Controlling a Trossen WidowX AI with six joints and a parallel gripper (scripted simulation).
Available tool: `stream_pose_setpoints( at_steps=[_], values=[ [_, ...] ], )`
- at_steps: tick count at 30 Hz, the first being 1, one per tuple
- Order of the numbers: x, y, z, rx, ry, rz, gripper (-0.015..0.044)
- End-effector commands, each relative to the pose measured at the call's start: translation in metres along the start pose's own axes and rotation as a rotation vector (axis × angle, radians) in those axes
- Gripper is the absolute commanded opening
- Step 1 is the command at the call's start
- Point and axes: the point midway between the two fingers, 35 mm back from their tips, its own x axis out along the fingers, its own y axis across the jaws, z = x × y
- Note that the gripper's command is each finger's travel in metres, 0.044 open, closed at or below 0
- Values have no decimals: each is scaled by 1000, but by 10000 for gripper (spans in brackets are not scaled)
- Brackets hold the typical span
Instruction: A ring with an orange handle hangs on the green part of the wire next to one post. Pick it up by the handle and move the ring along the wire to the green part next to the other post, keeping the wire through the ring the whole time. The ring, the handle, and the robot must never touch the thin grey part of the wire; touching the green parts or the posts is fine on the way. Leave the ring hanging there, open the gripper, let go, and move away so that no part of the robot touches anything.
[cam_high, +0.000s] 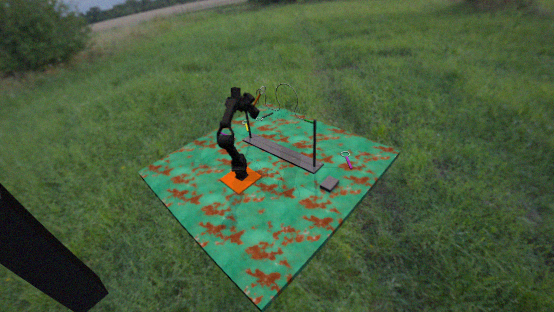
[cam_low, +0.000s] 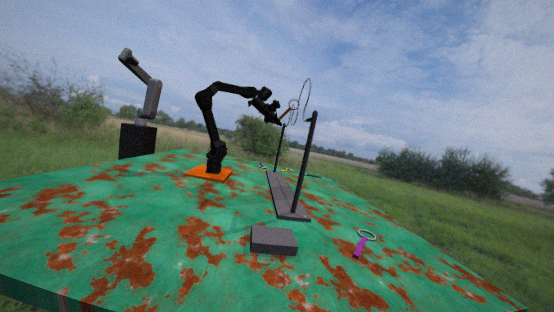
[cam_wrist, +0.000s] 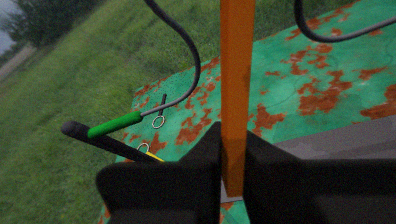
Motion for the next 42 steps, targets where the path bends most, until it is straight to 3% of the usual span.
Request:
stream_pose_setpoints(
  at_steps=[1, 42],
  values=[
    [1, -7, 0, -83, -12, -48, -150],
    [-11, -67, 34, -965, -125, -545, -150]
  ],
)
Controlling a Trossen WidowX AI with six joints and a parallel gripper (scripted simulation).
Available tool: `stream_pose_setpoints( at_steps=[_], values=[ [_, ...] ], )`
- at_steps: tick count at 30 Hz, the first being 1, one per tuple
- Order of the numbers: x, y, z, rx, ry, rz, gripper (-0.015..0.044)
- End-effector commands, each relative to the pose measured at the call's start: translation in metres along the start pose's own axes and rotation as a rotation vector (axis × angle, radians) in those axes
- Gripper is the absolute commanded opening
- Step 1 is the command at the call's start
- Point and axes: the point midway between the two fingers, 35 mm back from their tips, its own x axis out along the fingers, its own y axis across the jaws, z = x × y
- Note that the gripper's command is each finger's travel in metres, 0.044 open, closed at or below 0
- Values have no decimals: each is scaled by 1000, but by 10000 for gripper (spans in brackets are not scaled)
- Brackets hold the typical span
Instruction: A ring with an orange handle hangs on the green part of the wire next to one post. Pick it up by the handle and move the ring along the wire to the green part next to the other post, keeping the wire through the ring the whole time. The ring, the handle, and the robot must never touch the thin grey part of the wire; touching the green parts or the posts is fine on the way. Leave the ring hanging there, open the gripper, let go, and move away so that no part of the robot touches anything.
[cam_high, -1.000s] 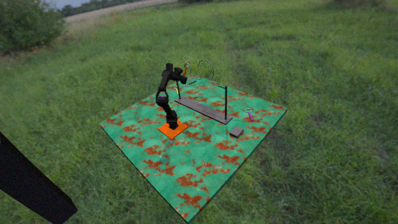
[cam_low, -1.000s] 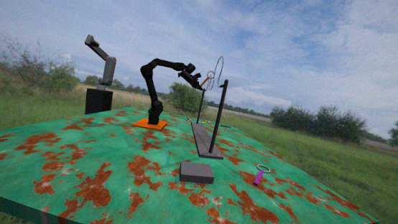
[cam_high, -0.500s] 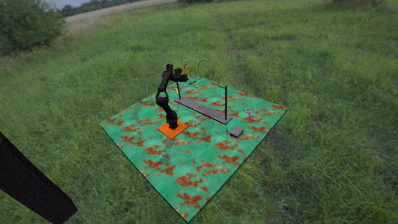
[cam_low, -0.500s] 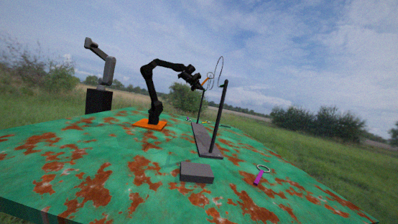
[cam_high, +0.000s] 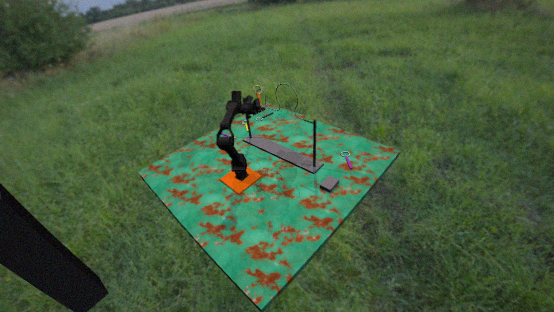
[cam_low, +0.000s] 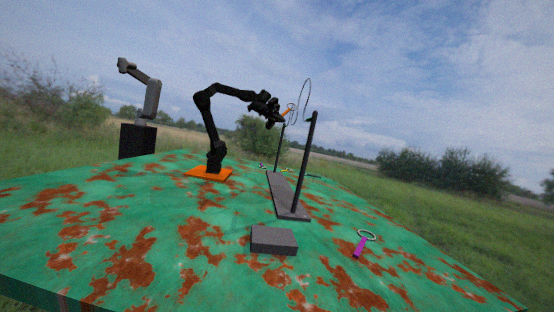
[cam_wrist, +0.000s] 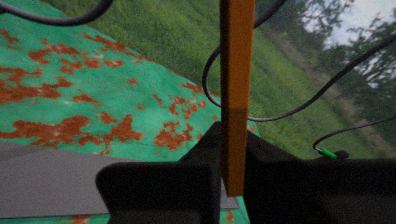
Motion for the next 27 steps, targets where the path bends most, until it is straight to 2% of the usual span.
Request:
stream_pose_setpoints(
  at_steps=[1, 27],
  values=[
    [1, -8, -1, -80, -6, -51, -150],
    [-2, -50, 14, -626, -74, -354, -150]
  ],
)
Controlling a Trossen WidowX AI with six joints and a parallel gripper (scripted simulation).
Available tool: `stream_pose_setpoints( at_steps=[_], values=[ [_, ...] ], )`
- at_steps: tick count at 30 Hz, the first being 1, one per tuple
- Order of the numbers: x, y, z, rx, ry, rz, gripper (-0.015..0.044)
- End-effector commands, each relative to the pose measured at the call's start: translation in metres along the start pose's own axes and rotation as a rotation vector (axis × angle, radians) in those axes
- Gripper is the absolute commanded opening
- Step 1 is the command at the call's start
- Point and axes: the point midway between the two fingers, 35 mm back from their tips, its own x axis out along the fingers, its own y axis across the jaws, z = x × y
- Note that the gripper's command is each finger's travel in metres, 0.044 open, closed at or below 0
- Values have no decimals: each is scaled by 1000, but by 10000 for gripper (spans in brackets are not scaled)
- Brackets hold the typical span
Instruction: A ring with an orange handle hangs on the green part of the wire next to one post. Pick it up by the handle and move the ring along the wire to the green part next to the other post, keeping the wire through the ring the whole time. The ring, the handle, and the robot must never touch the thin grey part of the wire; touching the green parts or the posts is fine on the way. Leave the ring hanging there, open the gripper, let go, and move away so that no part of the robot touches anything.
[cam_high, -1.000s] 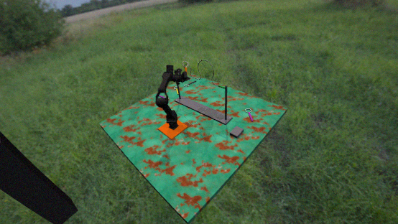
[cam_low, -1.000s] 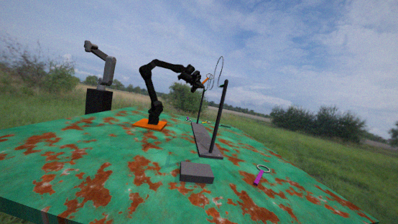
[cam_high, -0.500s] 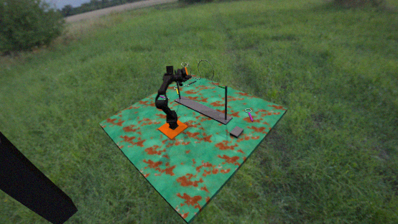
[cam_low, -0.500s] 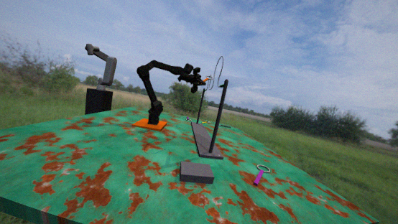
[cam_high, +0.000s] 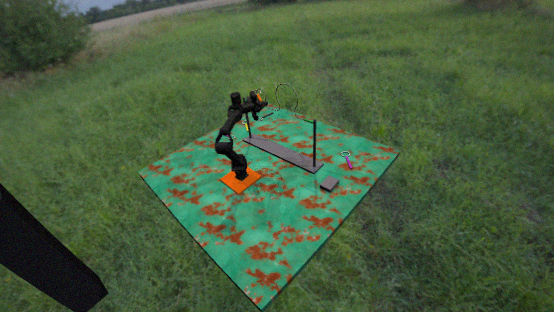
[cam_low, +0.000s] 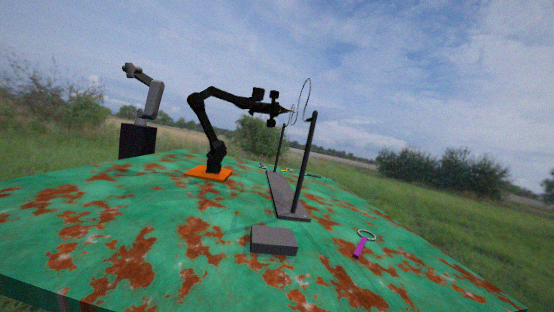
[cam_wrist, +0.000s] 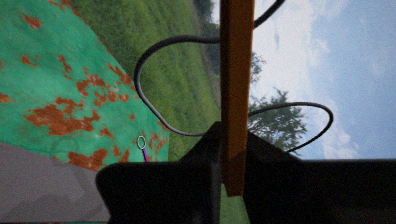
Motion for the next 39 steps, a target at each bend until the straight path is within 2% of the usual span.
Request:
stream_pose_setpoints(
  at_steps=[1, 23, 39],
  values=[
    [1, -6, -2, -78, -2, -44, -150],
    [2, -29, 2, -428, -44, -239, -150],
    [5, -6, -10, -345, -31, -194, -150]
  ],
)
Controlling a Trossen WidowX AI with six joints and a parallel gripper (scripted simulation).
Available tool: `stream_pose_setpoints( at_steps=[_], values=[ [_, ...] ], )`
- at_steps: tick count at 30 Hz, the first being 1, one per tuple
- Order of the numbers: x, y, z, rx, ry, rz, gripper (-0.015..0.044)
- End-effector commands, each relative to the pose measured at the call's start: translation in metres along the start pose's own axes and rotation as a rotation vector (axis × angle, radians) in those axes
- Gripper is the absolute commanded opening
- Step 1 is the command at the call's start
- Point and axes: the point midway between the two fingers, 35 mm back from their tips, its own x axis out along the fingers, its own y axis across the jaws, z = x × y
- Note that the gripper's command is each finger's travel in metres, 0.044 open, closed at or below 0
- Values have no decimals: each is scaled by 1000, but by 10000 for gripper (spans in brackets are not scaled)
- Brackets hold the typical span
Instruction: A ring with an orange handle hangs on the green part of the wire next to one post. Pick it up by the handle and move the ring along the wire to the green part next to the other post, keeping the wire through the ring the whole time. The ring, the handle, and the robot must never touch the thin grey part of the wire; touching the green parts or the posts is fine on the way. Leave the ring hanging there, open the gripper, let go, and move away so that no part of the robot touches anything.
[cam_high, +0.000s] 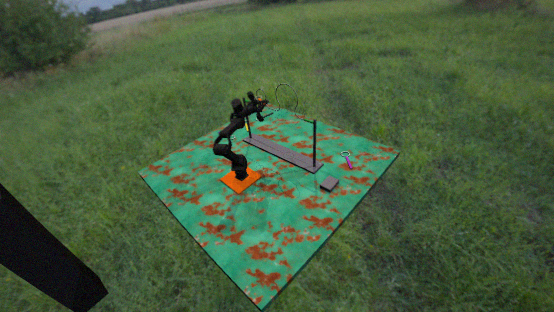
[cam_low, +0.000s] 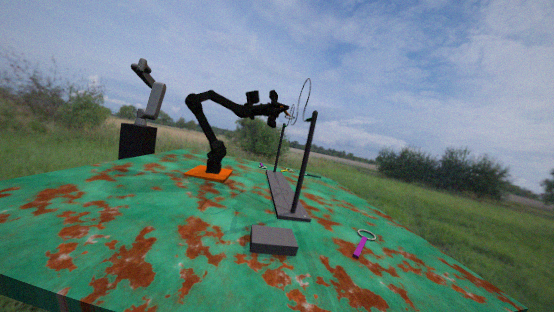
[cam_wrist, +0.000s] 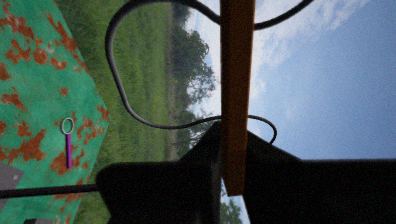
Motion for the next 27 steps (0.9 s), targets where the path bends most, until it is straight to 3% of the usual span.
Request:
stream_pose_setpoints(
  at_steps=[1, 27],
  values=[
    [-1, 10, -1, 43, 11, 26, -150],
    [-21, 94, 26, 564, 38, 297, -150]
  ],
)
